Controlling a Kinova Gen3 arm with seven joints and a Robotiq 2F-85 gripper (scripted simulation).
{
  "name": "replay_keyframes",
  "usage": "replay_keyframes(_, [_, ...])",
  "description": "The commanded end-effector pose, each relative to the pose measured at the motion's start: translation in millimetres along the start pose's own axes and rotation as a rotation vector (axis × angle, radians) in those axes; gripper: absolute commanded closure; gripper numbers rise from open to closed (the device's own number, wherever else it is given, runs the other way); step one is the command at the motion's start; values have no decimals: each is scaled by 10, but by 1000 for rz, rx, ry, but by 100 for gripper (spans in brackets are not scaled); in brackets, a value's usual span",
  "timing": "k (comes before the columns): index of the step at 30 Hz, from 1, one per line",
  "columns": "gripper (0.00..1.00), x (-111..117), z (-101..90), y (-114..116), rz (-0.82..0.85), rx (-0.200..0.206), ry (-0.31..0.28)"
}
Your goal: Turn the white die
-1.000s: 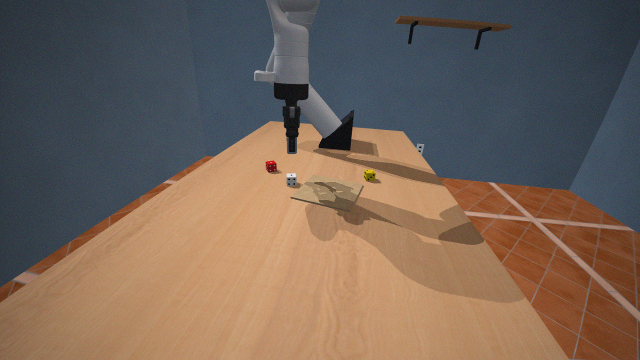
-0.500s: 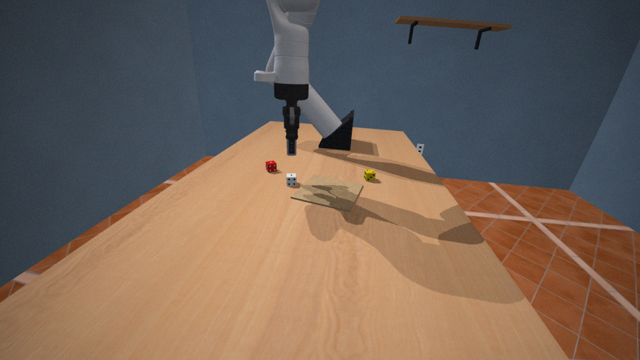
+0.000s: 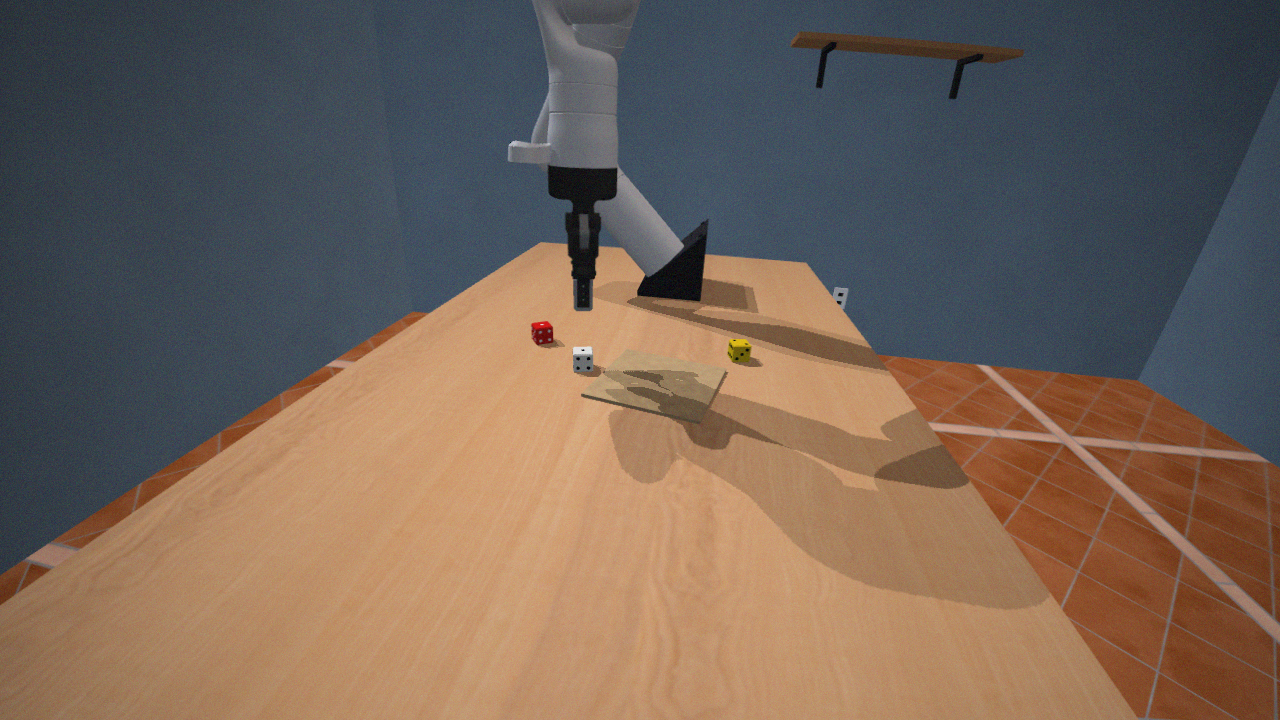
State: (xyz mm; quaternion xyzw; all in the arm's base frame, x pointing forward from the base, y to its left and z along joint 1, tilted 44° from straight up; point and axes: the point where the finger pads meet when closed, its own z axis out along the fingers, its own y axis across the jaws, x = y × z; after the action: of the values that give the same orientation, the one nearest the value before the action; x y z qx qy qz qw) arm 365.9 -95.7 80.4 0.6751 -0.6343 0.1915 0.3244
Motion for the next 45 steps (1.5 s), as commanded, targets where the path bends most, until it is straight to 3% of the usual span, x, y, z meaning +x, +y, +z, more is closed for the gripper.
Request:
replay_keyframes(1, [59,-1,-5,-4,0,1,0])
replay_keyframes(20, [59,-1,40,-4,0,1,0])
replay_keyframes(45, [59,-2,364,-5,0,1,0])
